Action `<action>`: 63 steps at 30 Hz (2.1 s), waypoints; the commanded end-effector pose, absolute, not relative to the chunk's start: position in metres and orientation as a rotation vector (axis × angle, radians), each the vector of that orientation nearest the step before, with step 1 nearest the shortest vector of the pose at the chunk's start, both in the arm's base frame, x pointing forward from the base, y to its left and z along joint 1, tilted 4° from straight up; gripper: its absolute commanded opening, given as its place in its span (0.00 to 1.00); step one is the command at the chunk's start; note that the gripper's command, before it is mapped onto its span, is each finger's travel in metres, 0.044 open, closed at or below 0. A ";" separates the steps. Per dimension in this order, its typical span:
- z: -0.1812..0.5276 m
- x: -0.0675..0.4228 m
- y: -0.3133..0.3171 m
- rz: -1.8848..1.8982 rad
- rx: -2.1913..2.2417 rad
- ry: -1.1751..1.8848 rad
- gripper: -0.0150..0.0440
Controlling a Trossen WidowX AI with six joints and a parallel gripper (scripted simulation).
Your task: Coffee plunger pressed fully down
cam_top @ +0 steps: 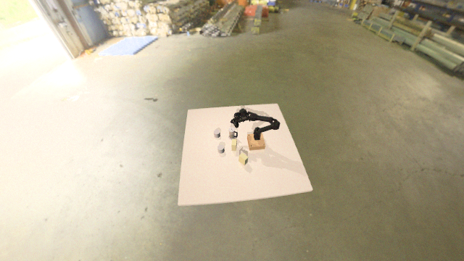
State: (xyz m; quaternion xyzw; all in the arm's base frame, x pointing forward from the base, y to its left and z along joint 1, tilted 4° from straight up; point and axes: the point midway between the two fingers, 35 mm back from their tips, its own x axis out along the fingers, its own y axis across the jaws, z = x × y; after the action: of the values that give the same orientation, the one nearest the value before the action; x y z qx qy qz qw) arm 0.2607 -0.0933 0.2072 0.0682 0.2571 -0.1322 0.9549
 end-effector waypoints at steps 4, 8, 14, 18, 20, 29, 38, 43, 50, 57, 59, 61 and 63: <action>0.207 0.261 -0.094 -0.270 0.141 0.521 0.45; 0.206 0.261 -0.094 -0.270 0.141 0.520 0.45; 0.197 0.263 -0.094 -0.270 0.141 0.520 0.45; 0.191 0.265 -0.094 -0.270 0.141 0.520 0.45; 0.187 0.265 -0.094 -0.270 0.141 0.520 0.45; 0.173 0.268 -0.094 -0.270 0.141 0.520 0.45; 0.158 0.271 -0.094 -0.270 0.141 0.520 0.45; 0.150 0.272 -0.094 -0.270 0.141 0.520 0.45; 0.138 0.274 -0.093 -0.270 0.141 0.520 0.45; 0.127 0.276 -0.093 -0.270 0.141 0.519 0.45; 0.124 0.276 -0.093 -0.270 0.141 0.519 0.45; 0.121 0.277 -0.092 -0.270 0.141 0.519 0.45; 0.118 0.278 -0.092 -0.270 0.141 0.519 0.45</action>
State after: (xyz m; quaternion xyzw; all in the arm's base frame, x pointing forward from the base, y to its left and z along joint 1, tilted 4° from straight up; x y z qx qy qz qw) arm 0.2839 -0.0955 0.1499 0.0575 0.2140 -0.1331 0.9660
